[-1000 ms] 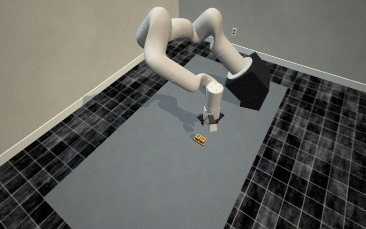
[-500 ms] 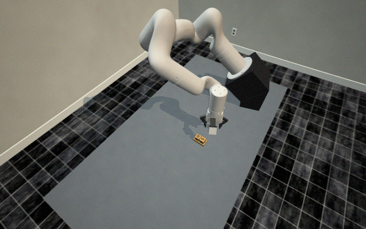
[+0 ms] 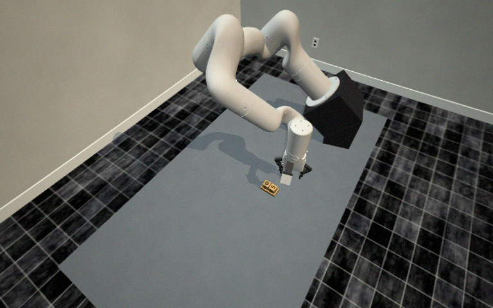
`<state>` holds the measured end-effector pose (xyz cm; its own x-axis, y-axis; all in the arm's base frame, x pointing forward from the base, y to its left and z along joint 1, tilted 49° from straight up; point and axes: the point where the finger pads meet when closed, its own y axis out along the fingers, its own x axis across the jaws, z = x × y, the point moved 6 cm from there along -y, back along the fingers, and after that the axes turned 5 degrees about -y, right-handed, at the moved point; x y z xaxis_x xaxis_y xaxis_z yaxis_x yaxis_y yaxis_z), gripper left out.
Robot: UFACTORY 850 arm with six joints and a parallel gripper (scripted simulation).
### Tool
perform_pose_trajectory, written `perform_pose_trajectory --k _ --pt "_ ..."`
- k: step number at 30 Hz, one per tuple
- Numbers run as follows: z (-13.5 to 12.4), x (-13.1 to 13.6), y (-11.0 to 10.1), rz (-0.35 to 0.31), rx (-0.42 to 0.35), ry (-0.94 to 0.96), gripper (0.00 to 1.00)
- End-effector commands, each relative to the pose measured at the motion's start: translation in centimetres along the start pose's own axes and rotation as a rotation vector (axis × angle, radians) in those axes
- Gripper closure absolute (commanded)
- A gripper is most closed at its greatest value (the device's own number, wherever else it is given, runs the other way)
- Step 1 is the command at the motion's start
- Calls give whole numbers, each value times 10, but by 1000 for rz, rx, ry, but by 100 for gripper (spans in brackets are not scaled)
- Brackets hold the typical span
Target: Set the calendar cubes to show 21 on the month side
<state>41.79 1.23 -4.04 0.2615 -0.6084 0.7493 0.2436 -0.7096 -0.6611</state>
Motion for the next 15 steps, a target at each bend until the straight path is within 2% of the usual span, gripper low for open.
perform_pose_trajectory --k 1,4,11,13,15 --pt "14 -20 0 -1 6 56 0" --pt "14 -20 0 0 6 67 0" --pt "17 -24 0 0 6 231 0" --pt "28 -40 -1 0 6 231 0" --pt "30 -43 -1 0 6 231 0"
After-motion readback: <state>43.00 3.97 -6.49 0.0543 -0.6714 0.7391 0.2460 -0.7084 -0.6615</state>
